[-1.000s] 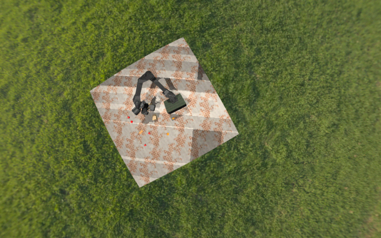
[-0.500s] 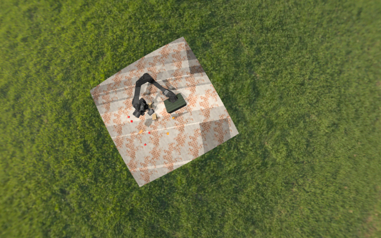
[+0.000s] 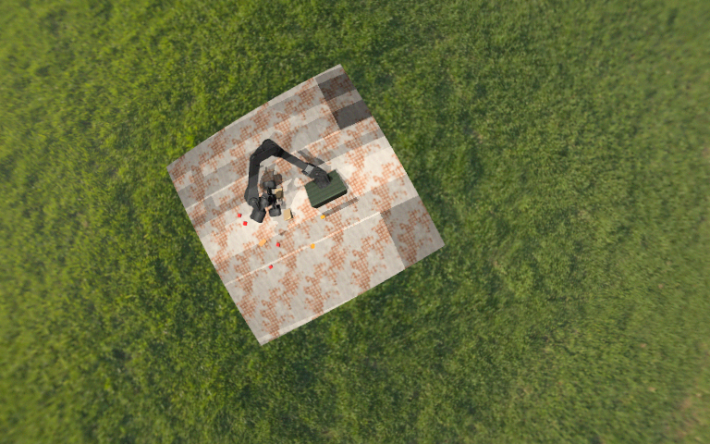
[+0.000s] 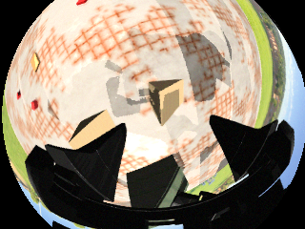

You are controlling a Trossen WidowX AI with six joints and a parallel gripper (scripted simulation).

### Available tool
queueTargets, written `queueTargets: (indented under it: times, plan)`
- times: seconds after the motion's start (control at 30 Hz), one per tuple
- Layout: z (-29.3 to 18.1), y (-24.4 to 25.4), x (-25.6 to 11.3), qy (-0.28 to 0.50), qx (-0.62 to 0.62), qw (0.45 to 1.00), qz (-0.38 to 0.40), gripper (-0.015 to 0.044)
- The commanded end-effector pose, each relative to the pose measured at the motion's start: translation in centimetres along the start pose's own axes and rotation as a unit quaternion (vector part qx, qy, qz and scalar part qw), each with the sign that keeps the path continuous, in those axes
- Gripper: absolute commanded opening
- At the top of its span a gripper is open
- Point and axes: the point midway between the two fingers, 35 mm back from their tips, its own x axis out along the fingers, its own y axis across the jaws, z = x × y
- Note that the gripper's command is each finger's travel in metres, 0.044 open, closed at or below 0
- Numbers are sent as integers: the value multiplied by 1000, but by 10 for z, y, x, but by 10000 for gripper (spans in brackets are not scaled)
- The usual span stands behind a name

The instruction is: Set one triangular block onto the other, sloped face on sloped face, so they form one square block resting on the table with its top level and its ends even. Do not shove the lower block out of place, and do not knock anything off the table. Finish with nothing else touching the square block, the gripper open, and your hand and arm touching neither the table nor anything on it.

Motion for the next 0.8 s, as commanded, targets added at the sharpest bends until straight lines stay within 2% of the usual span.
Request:
queueTargets:
  times: [0.0,0.3,0.67,0.77]
  plan:
    - [2,13,-14,-39,323,944,-50,440]
    - [2,19,-21,-70,486,869,-60,440]
    - [2,25,-27,-107,667,736,-52,440]
    - [2,25,-27,-108,671,731,-51,440]
